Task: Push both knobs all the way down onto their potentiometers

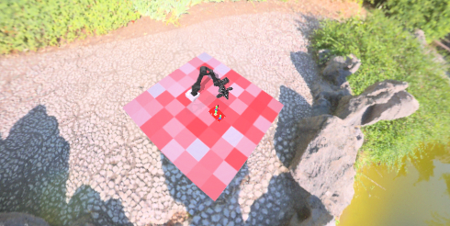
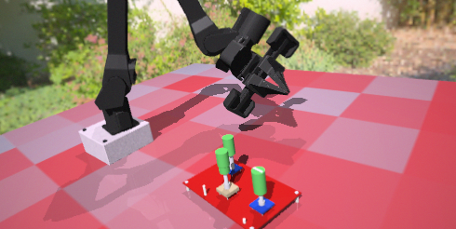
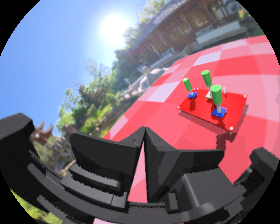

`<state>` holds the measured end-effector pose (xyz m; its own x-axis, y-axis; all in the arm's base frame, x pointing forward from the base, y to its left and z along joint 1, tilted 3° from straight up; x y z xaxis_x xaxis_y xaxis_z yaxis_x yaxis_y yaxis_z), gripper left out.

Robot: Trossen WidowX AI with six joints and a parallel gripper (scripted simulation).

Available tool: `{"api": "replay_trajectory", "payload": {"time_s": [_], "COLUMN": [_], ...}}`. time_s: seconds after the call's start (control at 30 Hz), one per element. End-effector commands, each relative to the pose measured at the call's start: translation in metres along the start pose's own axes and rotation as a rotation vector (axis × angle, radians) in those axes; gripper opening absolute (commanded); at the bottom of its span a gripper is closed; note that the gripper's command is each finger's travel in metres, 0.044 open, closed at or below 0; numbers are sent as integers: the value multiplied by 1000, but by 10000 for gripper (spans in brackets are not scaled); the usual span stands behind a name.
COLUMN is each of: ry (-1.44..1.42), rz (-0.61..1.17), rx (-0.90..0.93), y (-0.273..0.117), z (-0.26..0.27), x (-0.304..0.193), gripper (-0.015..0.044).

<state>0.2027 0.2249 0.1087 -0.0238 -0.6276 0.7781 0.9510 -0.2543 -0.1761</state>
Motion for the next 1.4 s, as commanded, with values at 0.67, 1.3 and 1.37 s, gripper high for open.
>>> {"api": "replay_trajectory", "payload": {"time_s": [0.67, 1.3, 1.37], "ry": [-805, -1410, -1470], "rz": [196, 441, 471], "rx": [-82, -57, -47], "y": [53, 92, 96], "z": [11, 10, 10], "x": [15, 39, 42], "gripper": [0, 0, 0]}}
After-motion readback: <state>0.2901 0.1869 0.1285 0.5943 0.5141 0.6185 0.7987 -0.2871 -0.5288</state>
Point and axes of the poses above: the point midway between the two fingers, 35 mm back from their tips, its own y axis out along the fingers, its own z axis across the jaws, x = y × z, the point moved 8 cm from there along -y, back along the fingers, and after that the axes turned 12 degrees about -y, right-handed, at the moved point
